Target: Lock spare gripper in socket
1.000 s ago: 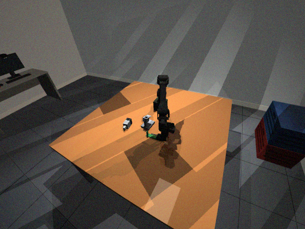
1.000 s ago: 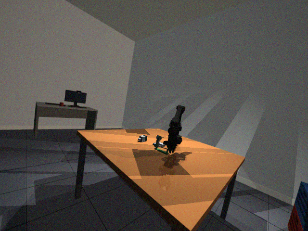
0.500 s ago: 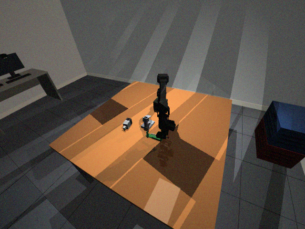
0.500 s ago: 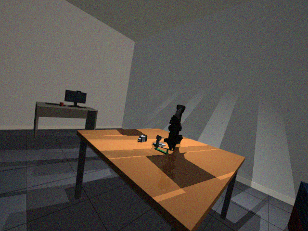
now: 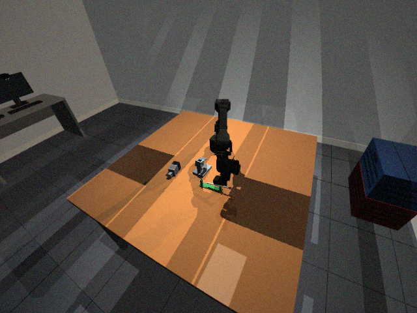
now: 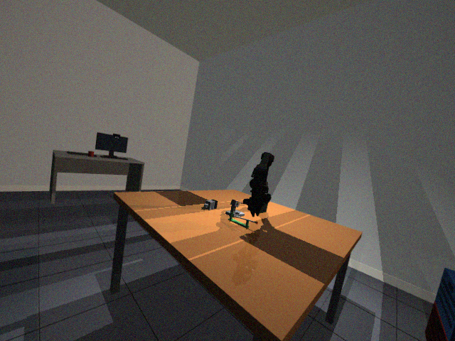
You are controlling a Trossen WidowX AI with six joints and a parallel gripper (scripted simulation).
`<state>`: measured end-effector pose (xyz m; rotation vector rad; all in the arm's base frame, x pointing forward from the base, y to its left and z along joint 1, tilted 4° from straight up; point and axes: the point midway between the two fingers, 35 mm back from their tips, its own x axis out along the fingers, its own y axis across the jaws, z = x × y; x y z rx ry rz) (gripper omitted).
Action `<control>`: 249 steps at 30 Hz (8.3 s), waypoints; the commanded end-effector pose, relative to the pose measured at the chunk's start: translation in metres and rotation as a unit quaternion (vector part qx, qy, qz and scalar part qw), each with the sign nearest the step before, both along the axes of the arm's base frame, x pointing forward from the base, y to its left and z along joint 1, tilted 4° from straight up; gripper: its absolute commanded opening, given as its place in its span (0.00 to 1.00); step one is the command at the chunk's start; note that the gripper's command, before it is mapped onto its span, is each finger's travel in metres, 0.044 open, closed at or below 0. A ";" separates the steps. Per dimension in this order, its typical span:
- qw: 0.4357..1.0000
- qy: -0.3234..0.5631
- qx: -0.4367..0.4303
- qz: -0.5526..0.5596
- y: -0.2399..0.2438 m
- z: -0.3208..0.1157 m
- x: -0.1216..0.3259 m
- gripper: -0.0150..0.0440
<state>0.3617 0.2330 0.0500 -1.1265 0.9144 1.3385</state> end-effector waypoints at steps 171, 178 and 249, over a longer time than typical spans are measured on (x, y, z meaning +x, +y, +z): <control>0.999 0.014 -0.035 0.006 -0.059 -0.065 0.015 0.56; 0.999 0.014 -0.035 0.006 -0.059 -0.065 0.015 0.56; 0.999 0.014 -0.035 0.006 -0.059 -0.065 0.015 0.56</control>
